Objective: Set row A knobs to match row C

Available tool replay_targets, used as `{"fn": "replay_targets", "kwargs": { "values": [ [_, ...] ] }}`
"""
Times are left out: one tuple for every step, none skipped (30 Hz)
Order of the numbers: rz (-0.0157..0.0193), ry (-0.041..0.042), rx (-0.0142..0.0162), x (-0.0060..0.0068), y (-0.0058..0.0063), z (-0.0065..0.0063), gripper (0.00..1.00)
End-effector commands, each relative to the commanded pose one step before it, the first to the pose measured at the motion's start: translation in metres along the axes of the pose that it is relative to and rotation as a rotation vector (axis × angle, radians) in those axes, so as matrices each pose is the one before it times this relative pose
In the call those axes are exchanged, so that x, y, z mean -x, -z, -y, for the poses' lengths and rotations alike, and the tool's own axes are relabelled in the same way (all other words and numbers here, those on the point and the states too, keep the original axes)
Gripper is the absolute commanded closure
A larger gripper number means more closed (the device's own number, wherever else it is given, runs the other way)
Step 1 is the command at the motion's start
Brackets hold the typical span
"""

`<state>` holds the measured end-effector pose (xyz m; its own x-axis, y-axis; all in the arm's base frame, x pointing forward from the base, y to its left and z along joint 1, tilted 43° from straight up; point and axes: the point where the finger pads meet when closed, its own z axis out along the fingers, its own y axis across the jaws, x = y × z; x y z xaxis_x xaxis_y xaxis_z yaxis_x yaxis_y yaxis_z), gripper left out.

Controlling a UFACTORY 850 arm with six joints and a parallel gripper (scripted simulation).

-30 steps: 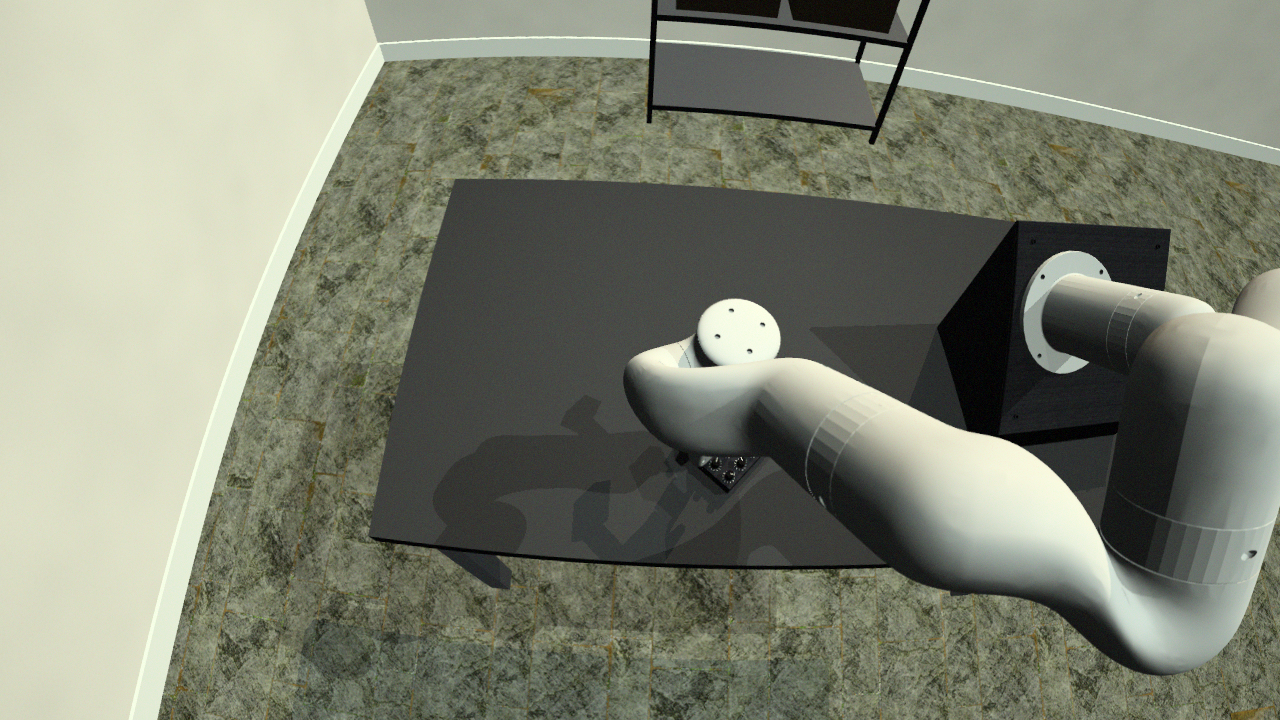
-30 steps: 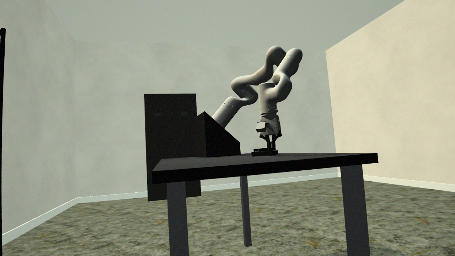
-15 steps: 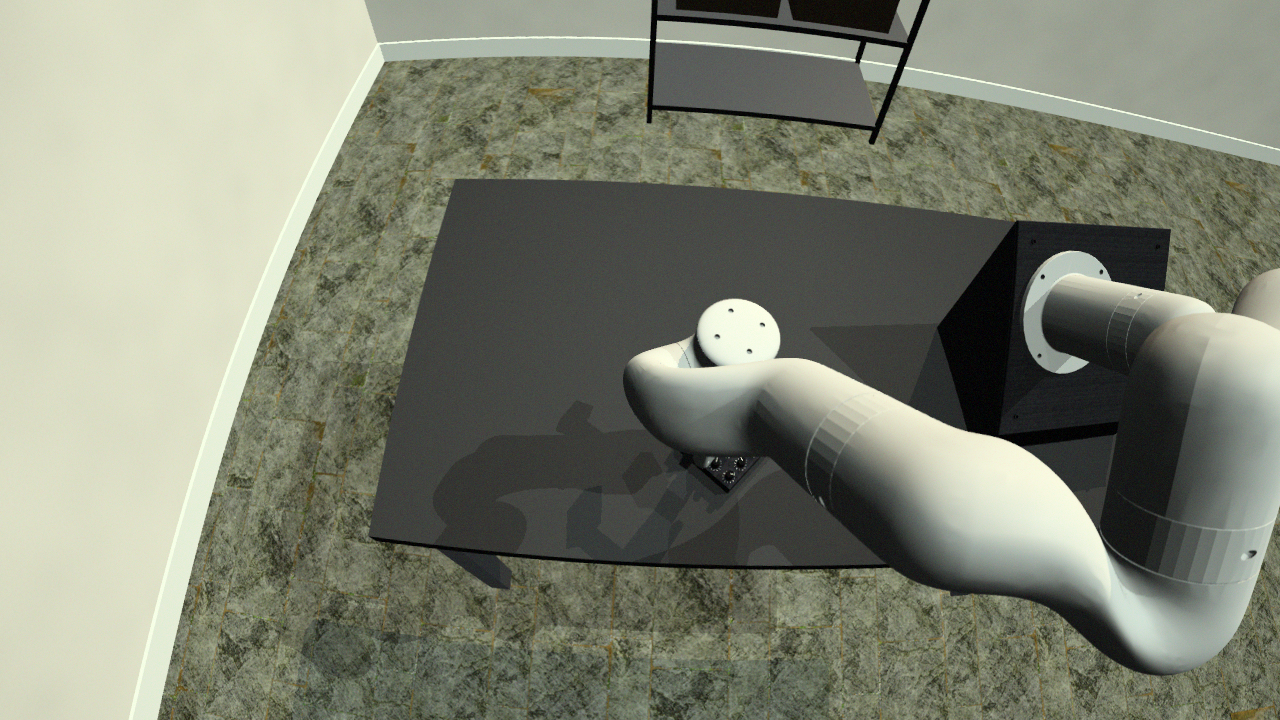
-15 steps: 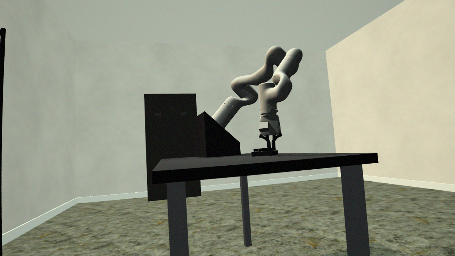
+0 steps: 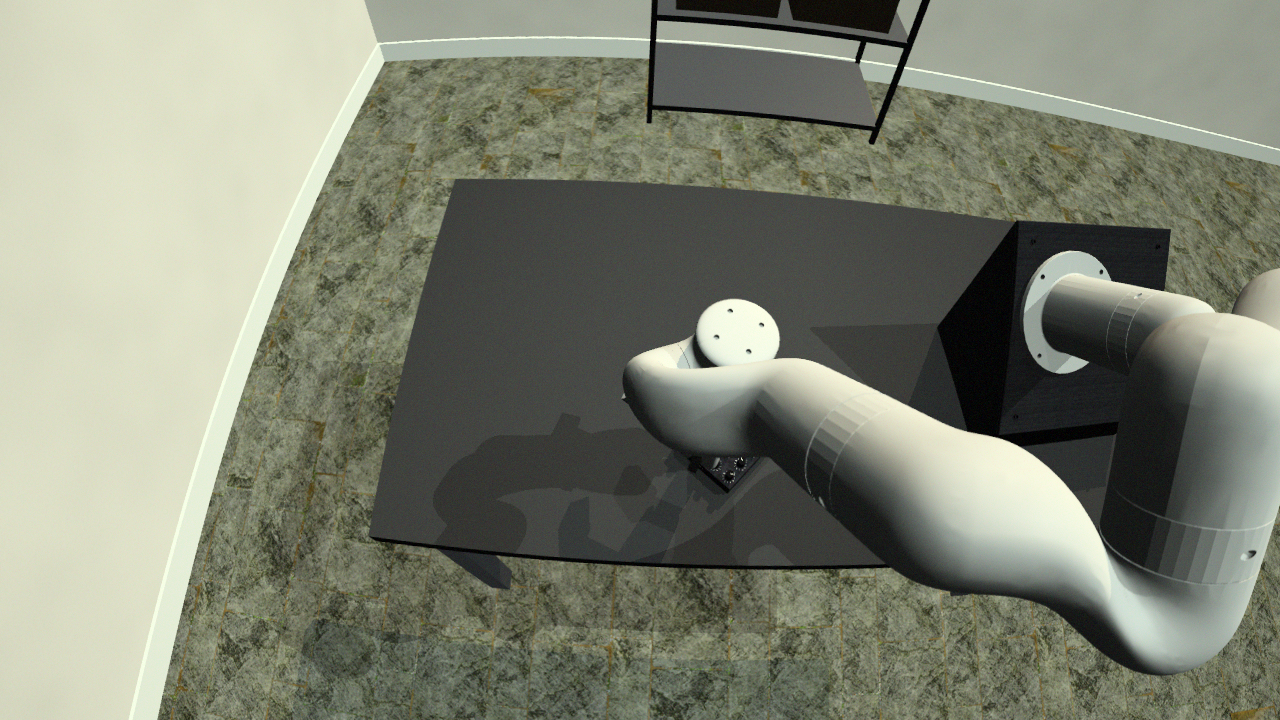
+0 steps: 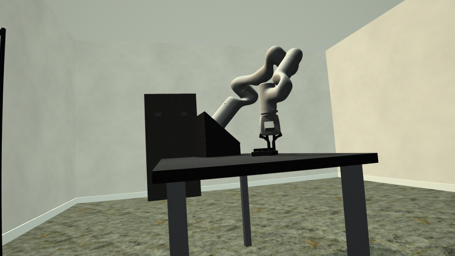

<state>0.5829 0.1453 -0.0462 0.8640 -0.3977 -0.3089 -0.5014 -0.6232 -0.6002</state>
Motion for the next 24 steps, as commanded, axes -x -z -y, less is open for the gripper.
{"fn": "replay_targets", "kwargs": {
  "values": [
    [-0.00403, 0.08162, -0.00316, -0.00069, 0.00071, 0.00045, 0.92],
    [0.0, 0.0, 0.0, 0.0, 0.0, 0.0, 0.92],
    [0.0, 0.0, 0.0, 0.0, 0.0, 0.0, 0.92],
    [0.0, 0.02434, 0.0, 0.0, 0.0, 0.0, 0.92],
    [0.0, 0.02473, 0.0, 0.0, 0.0, 0.0, 0.92],
    [0.0, 0.02509, 0.0, 0.0, 0.0, 0.0, 0.92],
    [0.0, 0.02542, 0.0, 0.0, 0.0, 0.0, 0.92],
    [0.0, 0.02572, 0.0, 0.0, 0.0, 0.0, 0.92],
    [0.0, 0.026, 0.0, 0.0, 0.0, 0.0, 0.92],
    [0.0, 0.02624, 0.0, 0.0, 0.0, 0.0, 0.92],
    [0.0, 0.02645, 0.0, 0.0, 0.0, 0.0, 0.92],
    [0.0, 0.02662, 0.0, 0.0, 0.0, 0.0, 0.92],
    [0.0, 0.02677, 0.0, 0.0, 0.0, 0.0, 0.92],
    [0.0, 0.02688, 0.0, 0.0, 0.0, 0.0, 0.92],
    [0.0, 0.02697, 0.0, 0.0, 0.0, 0.0, 0.92],
    [0.0, 0.02702, 0.0, 0.0, 0.0, 0.0, 0.92],
    [0.0, 0.02703, 0.0, 0.0, 0.0, 0.0, 0.92],
    [0.0, 0.02702, 0.0, 0.0, 0.0, 0.0, 0.92],
    [0.0, 0.0, 0.0, 0.0, 0.0, 0.0, 0.92],
    [0.0, 0.0, 0.0, 0.0, 0.0, 0.0, 0.92],
    [0.0, 0.02697, 0.0, 0.0, 0.0, 0.0, 0.92],
    [0.0, 0.02688, 0.0, 0.0, 0.0, 0.0, 0.92],
    [0.0, 0.02677, 0.0, 0.0, 0.0, 0.0, 0.92],
    [0.0, 0.02662, 0.0, 0.0, 0.0, 0.0, 0.92]
  ]
}}
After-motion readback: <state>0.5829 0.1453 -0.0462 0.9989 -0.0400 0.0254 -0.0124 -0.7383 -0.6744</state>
